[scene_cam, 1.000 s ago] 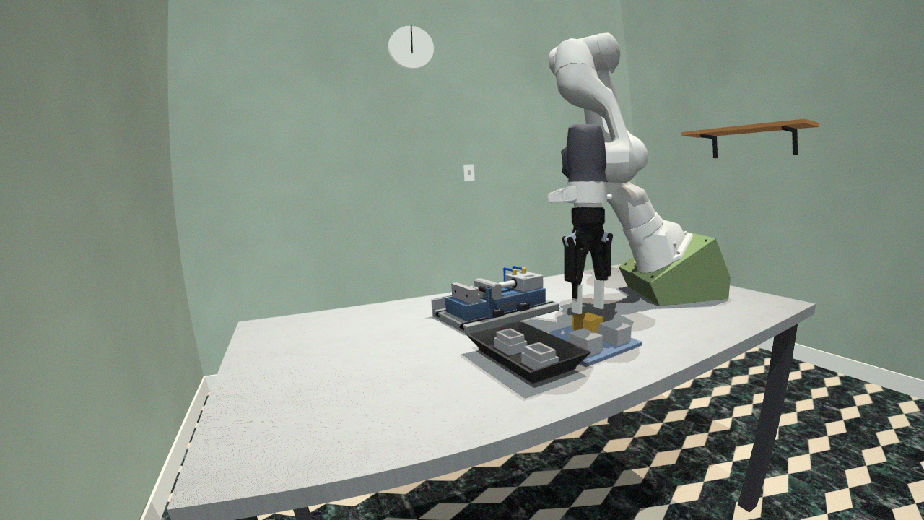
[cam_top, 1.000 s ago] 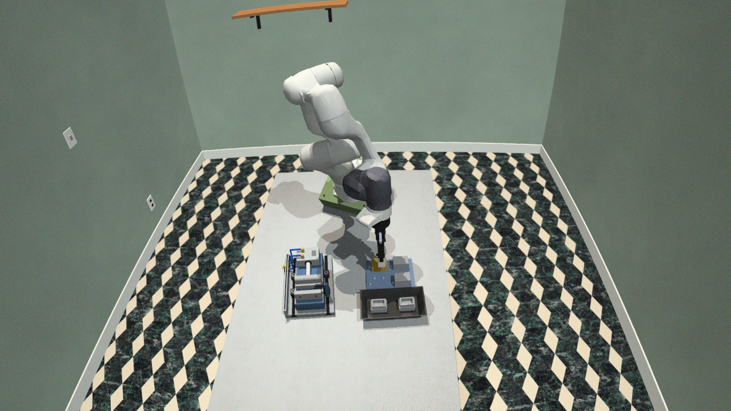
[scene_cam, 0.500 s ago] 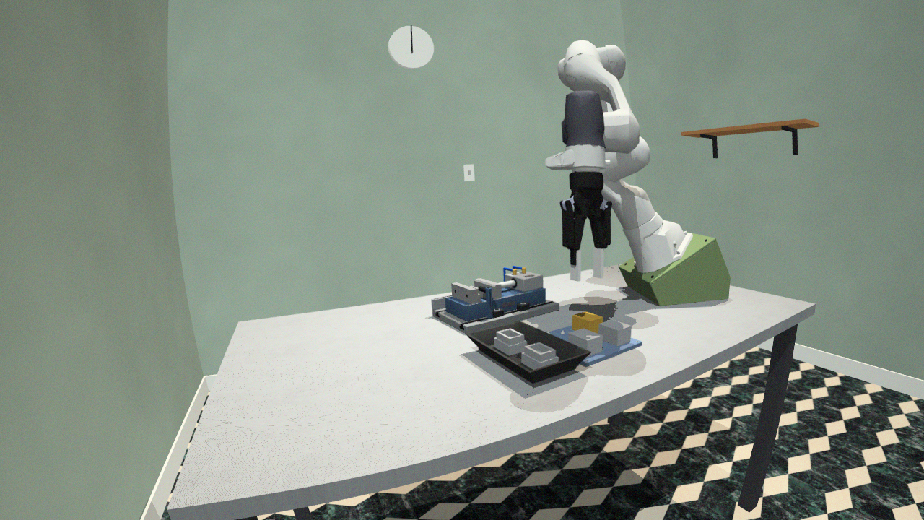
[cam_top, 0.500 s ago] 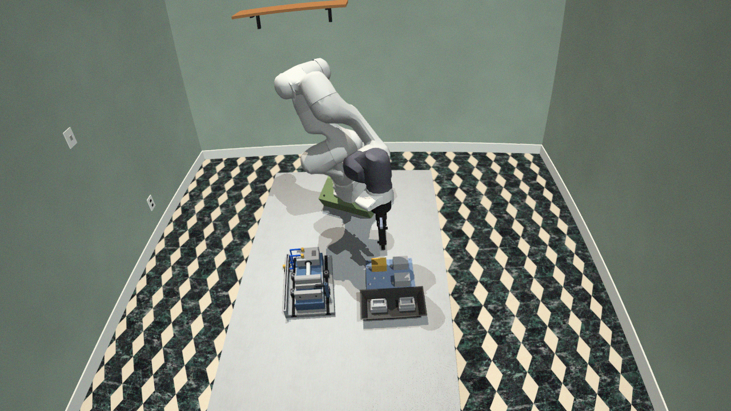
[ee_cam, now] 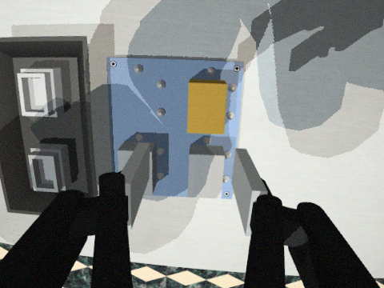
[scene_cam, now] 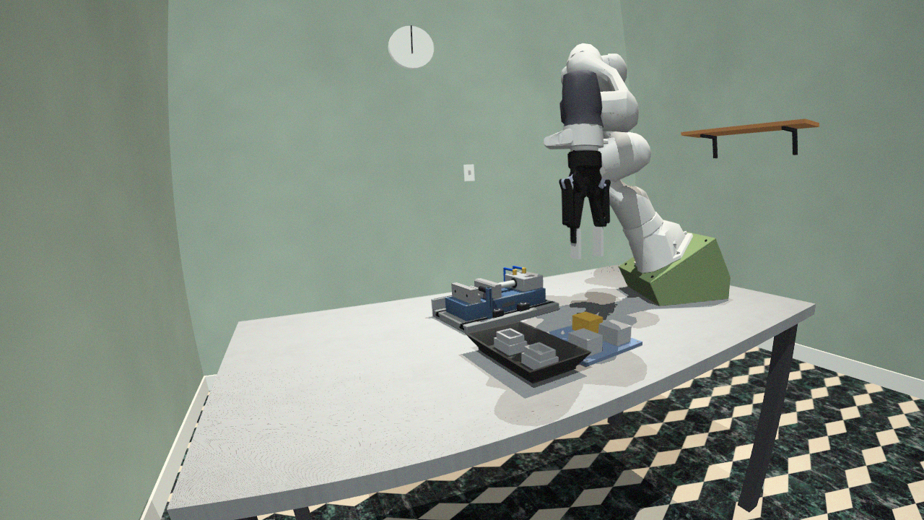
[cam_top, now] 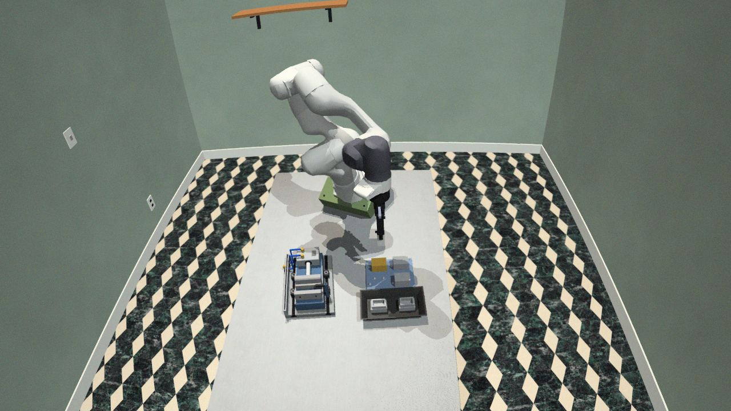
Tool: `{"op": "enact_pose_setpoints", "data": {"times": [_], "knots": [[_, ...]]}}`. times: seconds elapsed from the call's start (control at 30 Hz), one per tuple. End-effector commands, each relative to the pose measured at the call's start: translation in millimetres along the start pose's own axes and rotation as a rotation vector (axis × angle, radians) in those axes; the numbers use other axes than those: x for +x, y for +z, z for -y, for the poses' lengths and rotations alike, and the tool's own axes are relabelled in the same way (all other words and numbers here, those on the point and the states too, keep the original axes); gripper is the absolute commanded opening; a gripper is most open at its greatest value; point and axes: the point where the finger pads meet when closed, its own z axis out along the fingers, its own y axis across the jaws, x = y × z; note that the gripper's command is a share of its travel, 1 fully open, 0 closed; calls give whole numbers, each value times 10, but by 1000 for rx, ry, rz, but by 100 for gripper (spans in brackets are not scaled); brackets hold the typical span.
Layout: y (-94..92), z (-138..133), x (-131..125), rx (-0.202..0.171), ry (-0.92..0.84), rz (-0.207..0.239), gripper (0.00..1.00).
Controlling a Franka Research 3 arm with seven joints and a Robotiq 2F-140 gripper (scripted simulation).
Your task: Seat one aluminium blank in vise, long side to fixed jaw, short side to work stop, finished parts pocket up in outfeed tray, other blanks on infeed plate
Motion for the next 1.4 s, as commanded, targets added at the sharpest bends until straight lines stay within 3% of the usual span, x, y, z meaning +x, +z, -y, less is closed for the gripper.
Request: {"op": "enact_pose_setpoints", "data": {"times": [0.0, 1.13, 1.2, 1.3, 1.37], "knots": [[-3, -71, 60, -22, -15, -17, 0], [-3, -70, 52, -22, -15, -17, 0], [-4, -67, -92, -20, -15, -22, 0], [4, -118, -544, -20, -19, -23, 0], [4, -118, -544, -20, -19, -23, 0]]}}
